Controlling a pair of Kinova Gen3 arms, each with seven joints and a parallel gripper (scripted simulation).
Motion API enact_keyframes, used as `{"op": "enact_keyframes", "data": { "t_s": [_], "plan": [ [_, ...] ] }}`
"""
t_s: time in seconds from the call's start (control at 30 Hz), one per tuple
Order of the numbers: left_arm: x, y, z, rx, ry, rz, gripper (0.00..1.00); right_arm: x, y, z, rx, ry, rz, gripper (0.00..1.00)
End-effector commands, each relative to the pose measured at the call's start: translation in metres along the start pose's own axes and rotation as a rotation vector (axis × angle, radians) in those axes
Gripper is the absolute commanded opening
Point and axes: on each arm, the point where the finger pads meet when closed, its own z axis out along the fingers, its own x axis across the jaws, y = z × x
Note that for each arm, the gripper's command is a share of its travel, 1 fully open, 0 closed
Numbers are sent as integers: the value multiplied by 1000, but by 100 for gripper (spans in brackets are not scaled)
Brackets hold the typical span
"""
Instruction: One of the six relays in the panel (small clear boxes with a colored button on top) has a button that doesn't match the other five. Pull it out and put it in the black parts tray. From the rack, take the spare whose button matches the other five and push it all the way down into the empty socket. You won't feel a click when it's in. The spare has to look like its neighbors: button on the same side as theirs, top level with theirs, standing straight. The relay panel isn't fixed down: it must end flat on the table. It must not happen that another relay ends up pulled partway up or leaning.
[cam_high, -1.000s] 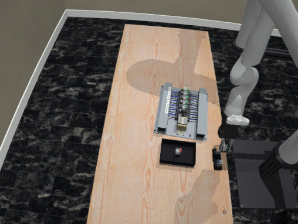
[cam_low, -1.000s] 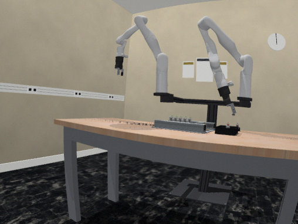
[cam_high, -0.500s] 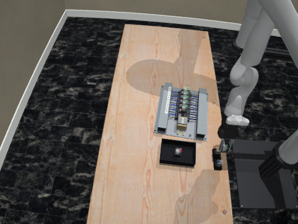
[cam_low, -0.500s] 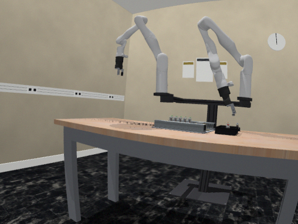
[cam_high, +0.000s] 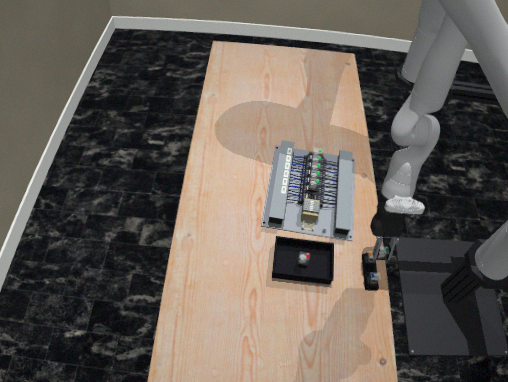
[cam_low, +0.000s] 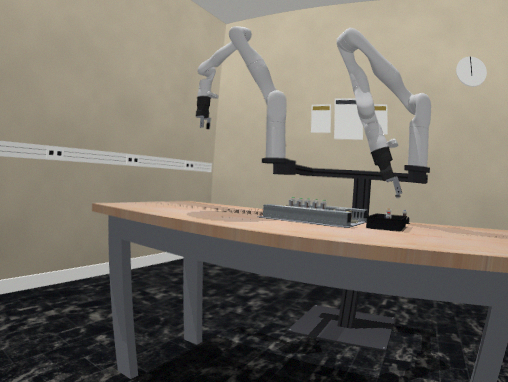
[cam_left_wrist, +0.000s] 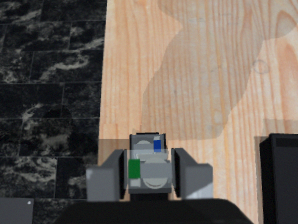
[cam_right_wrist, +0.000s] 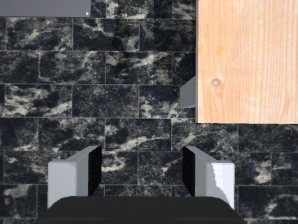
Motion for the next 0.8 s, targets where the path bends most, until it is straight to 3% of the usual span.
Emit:
{"op": "enact_keyframes", "data": {
  "t_s": [0.0,0.77],
  "plan": [
    [7,9,-3,-2,1,0,0,0,0,-1,-2,0,0,100],
    [54,72,-25,-2,1,0,0,0,0,-1,-2,0,0,100]
  ]
}}
